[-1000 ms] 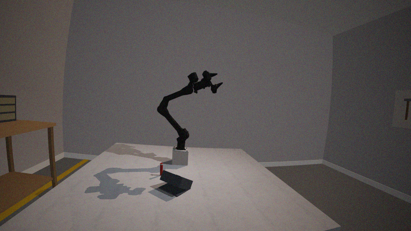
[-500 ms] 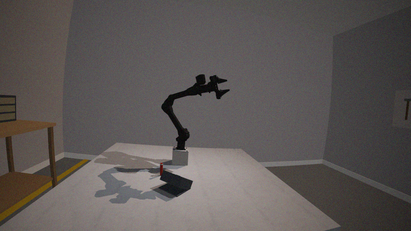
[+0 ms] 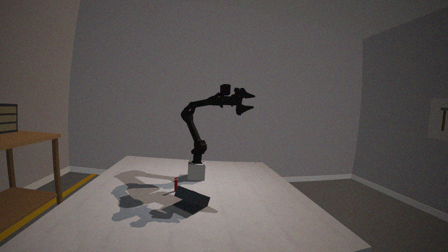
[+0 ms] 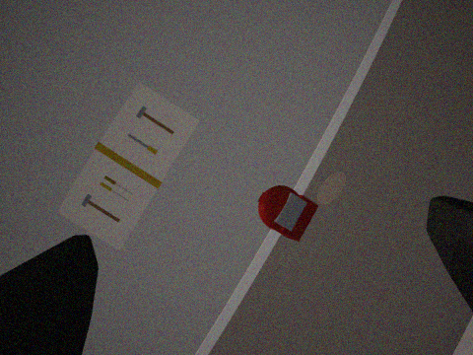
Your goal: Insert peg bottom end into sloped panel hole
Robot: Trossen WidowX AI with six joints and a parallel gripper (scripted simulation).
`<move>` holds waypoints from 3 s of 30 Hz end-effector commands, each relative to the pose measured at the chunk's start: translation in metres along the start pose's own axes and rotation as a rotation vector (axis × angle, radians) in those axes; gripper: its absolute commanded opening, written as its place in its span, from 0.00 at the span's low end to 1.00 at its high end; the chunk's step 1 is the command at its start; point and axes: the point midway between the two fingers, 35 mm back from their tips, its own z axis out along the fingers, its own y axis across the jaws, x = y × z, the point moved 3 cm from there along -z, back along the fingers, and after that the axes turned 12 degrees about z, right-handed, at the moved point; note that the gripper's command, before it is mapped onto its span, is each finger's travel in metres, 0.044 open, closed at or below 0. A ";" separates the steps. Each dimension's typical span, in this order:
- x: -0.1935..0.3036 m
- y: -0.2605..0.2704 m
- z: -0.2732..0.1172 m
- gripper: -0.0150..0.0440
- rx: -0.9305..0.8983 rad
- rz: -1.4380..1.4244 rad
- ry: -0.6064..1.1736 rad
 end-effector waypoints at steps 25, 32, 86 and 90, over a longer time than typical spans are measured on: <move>-0.073 -0.152 0.010 1.00 0.542 -0.084 -0.152; -0.090 -0.187 -0.003 1.00 0.671 -0.093 -0.175; -0.127 -0.398 -0.198 1.00 1.483 0.236 -0.099; -0.122 -0.408 -0.216 1.00 1.525 0.289 -0.074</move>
